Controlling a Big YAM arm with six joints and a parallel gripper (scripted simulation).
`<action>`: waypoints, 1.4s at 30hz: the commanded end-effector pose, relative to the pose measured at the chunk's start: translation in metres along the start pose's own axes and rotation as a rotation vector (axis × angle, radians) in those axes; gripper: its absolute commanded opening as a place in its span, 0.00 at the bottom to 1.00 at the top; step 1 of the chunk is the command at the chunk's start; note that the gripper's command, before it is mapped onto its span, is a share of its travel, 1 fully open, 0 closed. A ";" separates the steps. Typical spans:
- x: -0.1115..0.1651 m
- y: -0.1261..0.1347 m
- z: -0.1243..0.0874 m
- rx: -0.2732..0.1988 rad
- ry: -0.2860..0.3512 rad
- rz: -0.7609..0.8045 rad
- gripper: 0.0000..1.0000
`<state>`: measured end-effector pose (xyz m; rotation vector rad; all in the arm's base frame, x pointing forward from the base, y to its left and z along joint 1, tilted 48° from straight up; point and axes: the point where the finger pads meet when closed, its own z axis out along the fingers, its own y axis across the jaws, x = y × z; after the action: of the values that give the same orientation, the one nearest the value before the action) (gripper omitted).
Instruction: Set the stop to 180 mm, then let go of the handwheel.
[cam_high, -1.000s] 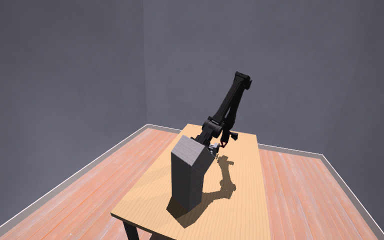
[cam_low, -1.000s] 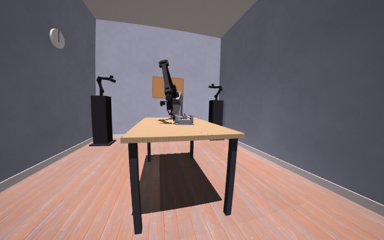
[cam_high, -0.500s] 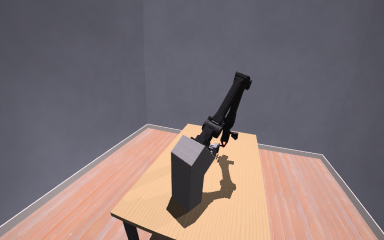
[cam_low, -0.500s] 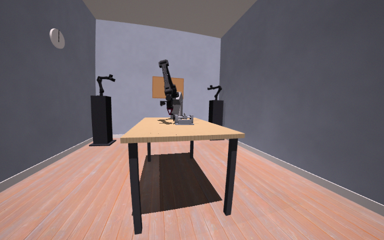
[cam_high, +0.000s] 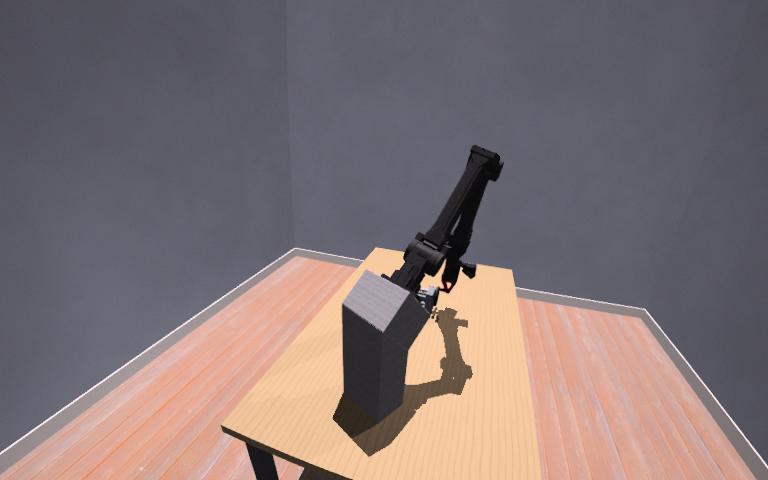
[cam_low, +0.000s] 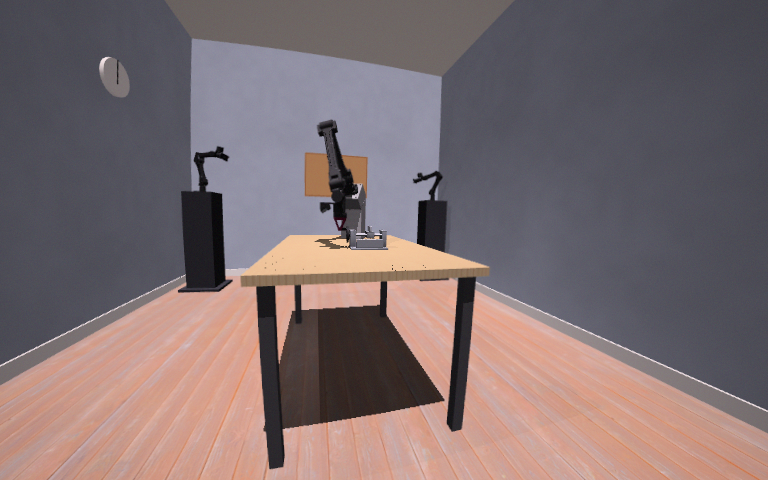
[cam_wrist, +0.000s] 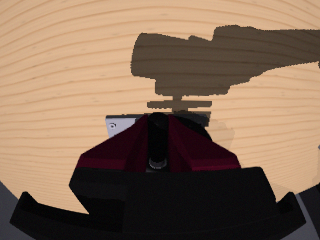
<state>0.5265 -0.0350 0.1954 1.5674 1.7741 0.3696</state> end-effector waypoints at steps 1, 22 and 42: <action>0.004 0.043 -0.009 -0.082 0.006 0.003 0.06; -0.003 0.051 0.025 -0.075 -0.004 0.001 0.06; -0.005 0.007 0.066 -0.041 -0.005 0.001 0.06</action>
<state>0.5709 -0.0461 0.1642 1.5510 1.7625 0.3958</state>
